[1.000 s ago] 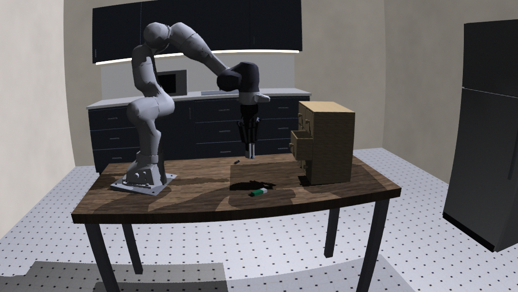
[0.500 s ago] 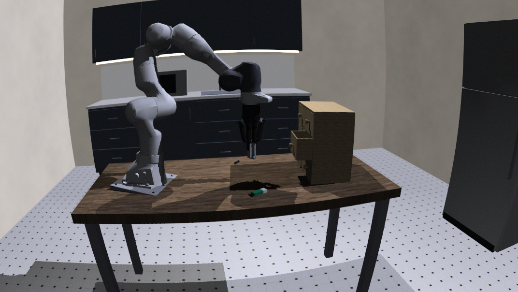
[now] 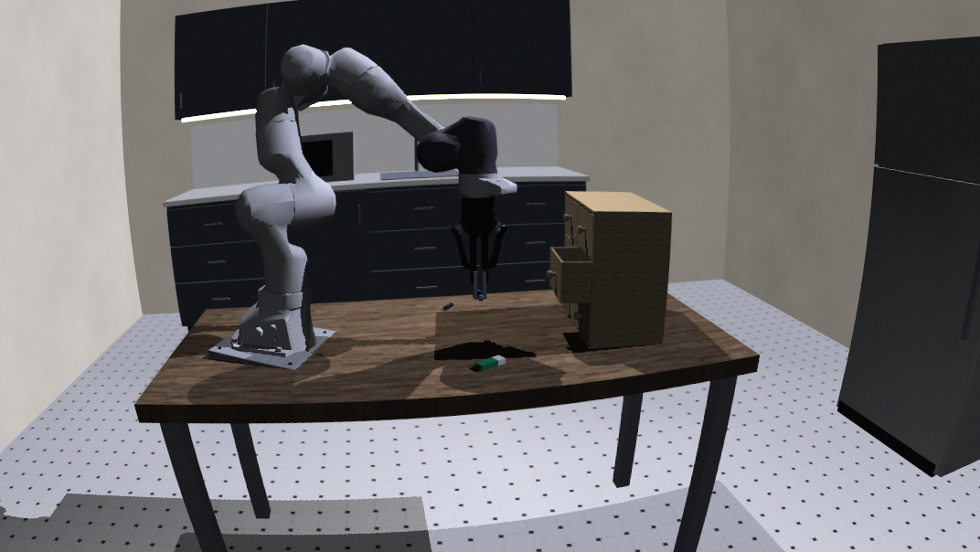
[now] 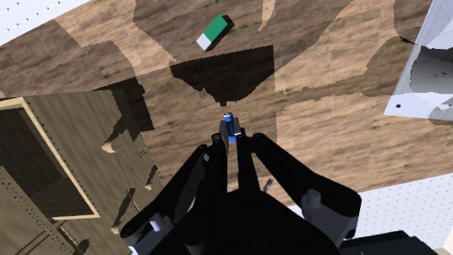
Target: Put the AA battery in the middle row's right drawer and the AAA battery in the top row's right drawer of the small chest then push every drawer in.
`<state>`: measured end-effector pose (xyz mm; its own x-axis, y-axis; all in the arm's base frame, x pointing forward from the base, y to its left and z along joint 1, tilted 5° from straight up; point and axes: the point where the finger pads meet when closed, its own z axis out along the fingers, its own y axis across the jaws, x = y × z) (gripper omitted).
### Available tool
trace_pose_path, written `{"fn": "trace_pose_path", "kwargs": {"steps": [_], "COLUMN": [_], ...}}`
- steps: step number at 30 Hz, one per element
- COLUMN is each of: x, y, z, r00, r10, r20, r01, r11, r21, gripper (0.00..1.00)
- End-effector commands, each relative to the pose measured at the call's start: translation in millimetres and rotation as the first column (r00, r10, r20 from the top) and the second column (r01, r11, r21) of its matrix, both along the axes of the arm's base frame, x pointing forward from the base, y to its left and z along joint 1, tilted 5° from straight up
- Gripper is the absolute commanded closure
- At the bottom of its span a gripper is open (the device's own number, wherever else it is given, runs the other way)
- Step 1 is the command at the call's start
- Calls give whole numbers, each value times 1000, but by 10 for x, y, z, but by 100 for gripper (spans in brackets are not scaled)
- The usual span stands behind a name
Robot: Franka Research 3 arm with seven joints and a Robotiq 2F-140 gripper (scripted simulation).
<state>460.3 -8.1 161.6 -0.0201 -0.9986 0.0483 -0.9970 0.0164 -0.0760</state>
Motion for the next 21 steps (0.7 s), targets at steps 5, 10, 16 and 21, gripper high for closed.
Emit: {"fn": "trace_pose_path", "kwargs": {"steps": [5, 10, 16, 21], "x": [57, 88, 121, 155], "y": [16, 17, 20, 24], "z": [6, 8, 9, 11], "r00": [934, 880, 809, 714], "r10": [-356, -475, -588, -701], "r20": [9, 10, 9, 6], "r01": [356, 474, 586, 698], "r11": [934, 879, 808, 712], "r21": [35, 46, 58, 72], "gripper": [94, 94, 94, 94]}}
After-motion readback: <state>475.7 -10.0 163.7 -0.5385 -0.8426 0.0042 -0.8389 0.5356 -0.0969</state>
